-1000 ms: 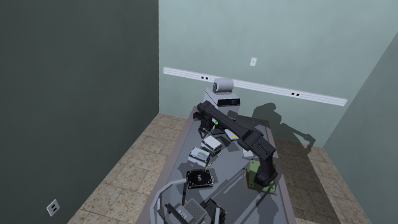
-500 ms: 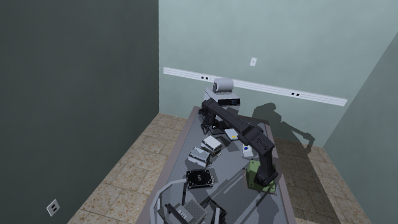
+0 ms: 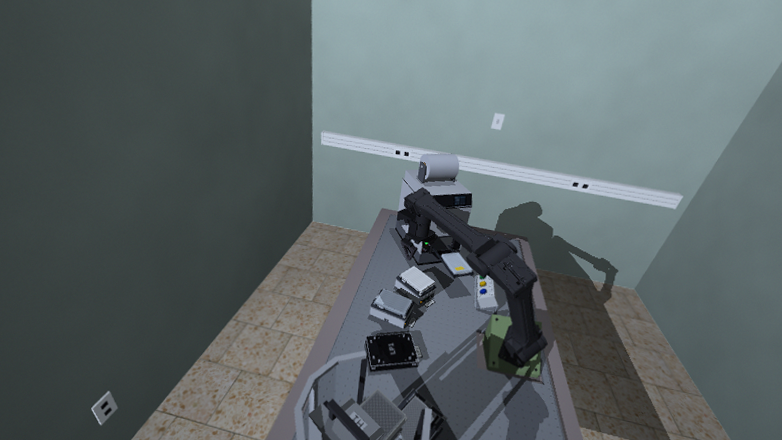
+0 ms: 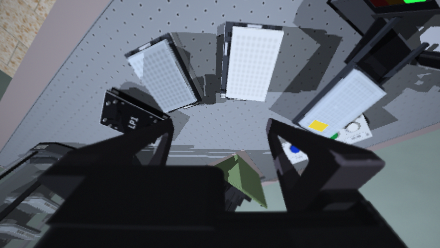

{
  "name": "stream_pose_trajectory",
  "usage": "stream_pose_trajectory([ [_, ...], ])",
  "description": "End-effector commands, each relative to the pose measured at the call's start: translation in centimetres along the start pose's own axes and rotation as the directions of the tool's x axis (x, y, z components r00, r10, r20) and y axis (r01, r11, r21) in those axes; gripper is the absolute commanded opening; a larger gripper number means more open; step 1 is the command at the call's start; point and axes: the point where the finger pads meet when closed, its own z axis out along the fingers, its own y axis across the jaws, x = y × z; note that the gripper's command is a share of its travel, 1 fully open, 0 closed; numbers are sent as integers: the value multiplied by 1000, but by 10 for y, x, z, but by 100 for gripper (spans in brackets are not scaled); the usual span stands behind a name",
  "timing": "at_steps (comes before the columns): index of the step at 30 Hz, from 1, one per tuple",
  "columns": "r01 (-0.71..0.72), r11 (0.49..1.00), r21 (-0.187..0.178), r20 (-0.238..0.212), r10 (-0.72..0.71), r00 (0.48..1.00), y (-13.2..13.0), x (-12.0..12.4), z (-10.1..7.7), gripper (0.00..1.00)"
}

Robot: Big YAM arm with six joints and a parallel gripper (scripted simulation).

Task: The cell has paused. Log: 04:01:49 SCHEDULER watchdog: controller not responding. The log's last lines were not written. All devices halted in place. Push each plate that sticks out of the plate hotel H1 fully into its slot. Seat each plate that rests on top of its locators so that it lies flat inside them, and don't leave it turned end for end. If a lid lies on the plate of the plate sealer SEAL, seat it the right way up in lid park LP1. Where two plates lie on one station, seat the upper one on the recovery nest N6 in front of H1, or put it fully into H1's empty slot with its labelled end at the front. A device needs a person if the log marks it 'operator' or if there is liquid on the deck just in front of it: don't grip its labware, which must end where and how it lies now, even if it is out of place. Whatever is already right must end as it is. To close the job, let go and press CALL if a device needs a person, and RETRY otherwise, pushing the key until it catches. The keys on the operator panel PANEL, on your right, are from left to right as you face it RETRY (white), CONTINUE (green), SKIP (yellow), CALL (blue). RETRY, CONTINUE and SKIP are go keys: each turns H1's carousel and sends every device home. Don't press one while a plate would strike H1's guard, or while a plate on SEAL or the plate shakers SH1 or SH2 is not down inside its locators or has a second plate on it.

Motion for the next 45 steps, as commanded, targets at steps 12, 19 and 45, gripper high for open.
stream_pose_trajectory([
  [12, 31, 999, 9, 52, -31, 998, -52, -27, -19, 100],
  [19, 30, 999, 10, 51, -31, 998, -69, -29, -19, 100],
  [45, -48, 999, 13, 40, 47, 998, -59, -32, -13, 100],
])
